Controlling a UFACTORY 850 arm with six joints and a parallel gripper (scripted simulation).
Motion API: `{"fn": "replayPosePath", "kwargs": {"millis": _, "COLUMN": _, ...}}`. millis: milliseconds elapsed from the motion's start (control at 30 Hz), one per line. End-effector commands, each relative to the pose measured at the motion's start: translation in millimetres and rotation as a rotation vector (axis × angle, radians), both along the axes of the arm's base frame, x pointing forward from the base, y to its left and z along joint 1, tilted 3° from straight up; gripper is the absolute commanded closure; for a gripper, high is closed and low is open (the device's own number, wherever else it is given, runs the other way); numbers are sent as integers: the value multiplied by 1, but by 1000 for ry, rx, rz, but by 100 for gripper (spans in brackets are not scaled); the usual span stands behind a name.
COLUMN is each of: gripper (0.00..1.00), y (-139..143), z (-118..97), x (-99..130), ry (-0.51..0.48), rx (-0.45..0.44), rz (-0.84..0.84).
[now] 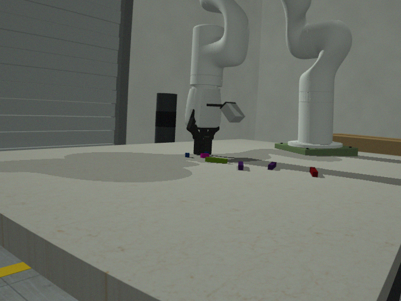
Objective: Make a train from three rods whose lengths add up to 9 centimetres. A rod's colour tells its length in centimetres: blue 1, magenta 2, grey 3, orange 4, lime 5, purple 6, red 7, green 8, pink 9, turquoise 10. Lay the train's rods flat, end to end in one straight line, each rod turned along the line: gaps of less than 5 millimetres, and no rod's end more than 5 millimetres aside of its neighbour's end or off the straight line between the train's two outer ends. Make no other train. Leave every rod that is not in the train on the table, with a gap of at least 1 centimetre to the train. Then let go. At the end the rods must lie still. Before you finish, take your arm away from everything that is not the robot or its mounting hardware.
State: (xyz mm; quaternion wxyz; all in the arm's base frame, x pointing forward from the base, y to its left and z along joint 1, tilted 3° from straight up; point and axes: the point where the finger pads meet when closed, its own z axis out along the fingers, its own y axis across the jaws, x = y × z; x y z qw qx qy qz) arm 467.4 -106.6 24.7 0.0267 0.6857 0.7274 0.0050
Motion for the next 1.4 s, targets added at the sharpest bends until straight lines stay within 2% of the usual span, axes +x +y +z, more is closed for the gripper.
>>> {"fn": "replayPosePath", "kwargs": {"millis": 0, "gripper": 76, "y": 0, "z": 1, "x": 1, "ry": -2, "rx": 0, "rz": 0}}
{"fn": "replayPosePath", "kwargs": {"millis": 900, "gripper": 76, "y": 0, "z": 1, "x": 1, "ry": -2, "rx": 0, "rz": 0}}
{"fn": "replayPosePath", "kwargs": {"millis": 933, "gripper": 96, "y": 0, "z": 1, "x": 1, "ry": -2, "rx": 0, "rz": 0}}
{"fn": "replayPosePath", "kwargs": {"millis": 1367, "gripper": 96, "y": 0, "z": 1, "x": 1, "ry": -2, "rx": 0, "rz": 0}}
